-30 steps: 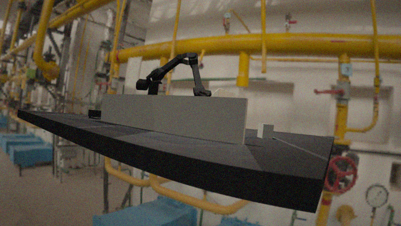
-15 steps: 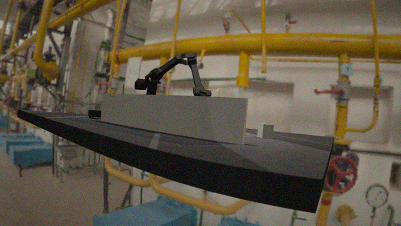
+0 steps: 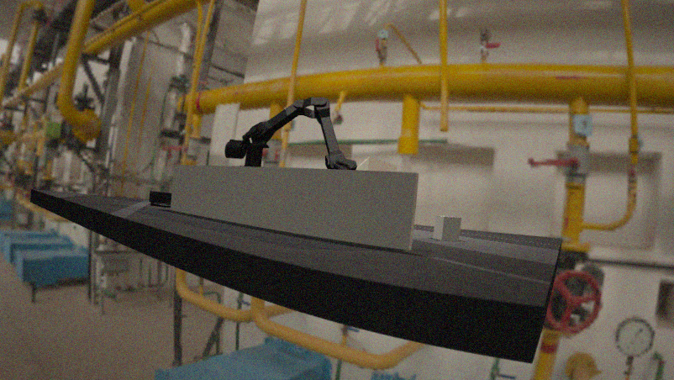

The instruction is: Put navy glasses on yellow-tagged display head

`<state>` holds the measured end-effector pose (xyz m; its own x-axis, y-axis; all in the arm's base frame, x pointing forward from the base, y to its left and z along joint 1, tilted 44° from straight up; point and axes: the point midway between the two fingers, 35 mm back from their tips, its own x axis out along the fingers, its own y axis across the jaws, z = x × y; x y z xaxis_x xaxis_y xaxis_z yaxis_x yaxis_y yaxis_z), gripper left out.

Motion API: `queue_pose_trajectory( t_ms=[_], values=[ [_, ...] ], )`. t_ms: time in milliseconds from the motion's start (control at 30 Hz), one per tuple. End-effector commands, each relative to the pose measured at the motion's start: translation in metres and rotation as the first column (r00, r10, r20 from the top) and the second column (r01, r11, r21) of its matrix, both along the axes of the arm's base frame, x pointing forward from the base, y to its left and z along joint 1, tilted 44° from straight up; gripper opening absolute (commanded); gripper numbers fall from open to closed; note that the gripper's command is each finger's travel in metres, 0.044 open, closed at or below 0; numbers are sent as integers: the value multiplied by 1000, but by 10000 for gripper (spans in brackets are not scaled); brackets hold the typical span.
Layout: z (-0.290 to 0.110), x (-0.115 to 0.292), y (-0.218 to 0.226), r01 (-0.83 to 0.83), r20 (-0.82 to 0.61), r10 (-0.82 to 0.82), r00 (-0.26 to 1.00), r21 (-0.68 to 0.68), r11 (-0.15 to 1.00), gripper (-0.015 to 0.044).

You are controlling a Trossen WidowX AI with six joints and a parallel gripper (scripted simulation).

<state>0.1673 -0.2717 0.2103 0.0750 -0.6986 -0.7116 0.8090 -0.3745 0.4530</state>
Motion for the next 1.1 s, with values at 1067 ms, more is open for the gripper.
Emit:
queue_pose_trajectory(
  t_ms=[1067],
  values=[
    [10,18,-9,3,3,-3,1000,-3,1000,0]
  ],
)
